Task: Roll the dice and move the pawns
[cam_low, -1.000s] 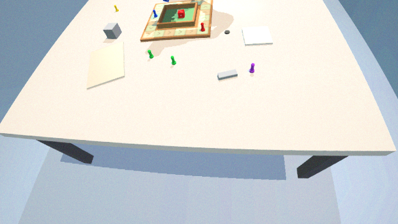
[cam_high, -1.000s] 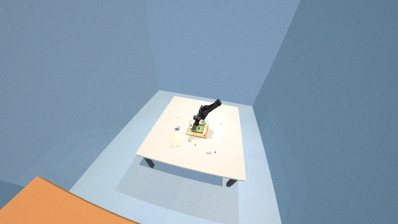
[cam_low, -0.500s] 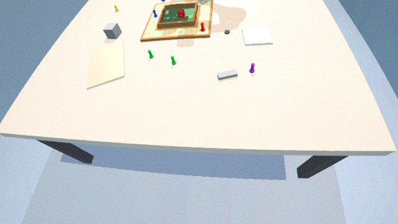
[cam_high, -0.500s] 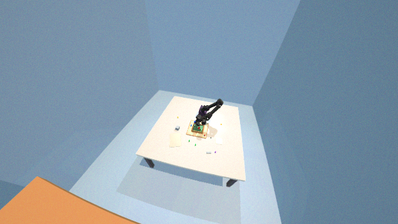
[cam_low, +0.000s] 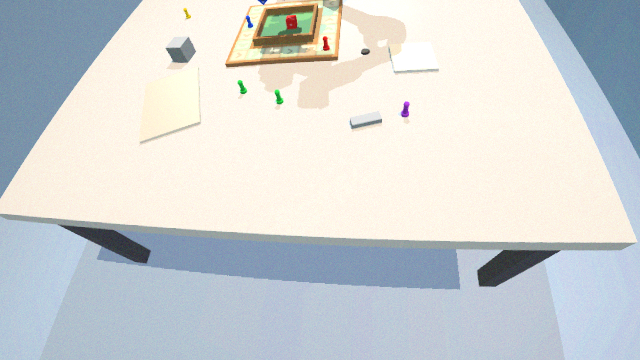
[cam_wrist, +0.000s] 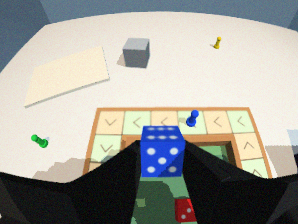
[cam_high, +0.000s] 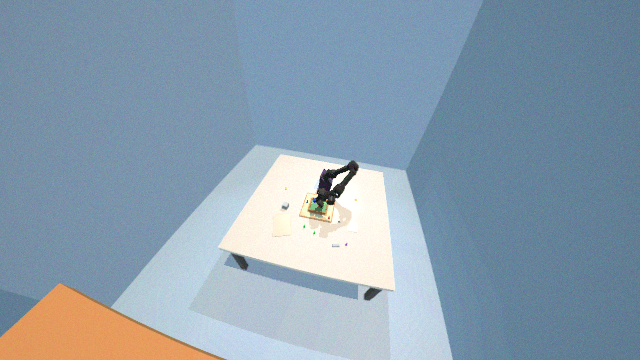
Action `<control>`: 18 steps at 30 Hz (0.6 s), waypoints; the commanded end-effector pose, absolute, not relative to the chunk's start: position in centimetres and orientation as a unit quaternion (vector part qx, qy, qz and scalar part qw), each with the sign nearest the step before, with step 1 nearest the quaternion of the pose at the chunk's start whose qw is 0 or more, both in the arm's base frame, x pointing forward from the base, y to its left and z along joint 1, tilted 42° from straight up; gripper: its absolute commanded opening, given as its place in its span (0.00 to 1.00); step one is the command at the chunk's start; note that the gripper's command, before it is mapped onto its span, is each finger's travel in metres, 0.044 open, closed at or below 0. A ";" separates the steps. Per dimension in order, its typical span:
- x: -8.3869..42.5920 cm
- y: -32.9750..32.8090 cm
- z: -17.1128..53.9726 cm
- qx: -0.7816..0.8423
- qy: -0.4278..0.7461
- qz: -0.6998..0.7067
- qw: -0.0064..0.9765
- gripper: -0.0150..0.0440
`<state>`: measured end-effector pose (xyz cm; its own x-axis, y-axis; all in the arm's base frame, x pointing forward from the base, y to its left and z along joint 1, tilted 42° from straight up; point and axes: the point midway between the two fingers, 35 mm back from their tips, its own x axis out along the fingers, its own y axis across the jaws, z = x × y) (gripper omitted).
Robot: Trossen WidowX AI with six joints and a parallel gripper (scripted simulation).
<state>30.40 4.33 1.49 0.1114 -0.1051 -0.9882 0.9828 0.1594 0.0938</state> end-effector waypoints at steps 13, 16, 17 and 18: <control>30.3 4.3 1.4 0.456 0.481 -0.461 0.590 0.52; 30.4 4.1 1.6 0.455 0.481 -0.461 0.590 0.65; 30.5 3.5 2.4 0.454 0.482 -0.463 0.590 0.70; 30.6 2.5 3.4 0.451 0.483 -0.465 0.589 0.74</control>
<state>30.12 4.00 1.67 0.0961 -0.1090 -0.9894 0.9831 0.1657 0.0773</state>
